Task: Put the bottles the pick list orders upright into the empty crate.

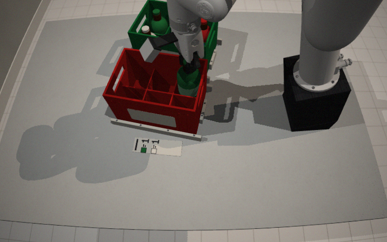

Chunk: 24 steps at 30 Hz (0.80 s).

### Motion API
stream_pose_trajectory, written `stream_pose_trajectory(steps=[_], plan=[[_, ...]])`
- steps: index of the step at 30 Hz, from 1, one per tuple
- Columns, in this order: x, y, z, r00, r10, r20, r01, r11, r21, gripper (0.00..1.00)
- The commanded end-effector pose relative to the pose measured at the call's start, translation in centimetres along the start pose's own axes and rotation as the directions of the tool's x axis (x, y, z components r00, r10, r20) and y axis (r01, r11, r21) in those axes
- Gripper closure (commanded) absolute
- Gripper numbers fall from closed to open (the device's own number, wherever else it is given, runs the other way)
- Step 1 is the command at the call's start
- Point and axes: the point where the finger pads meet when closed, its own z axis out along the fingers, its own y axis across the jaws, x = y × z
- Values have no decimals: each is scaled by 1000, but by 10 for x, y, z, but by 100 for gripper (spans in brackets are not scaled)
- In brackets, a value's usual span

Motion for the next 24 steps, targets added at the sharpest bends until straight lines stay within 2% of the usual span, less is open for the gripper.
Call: stream_pose_trajectory(steps=[1, 9, 24], plan=[[1, 1, 4, 1000, 0, -3, 0, 1000, -2, 100], [1, 1, 12, 1000, 0, -3, 0, 1000, -2, 100], [1, 1, 12, 1000, 0, -3, 0, 1000, -2, 100]])
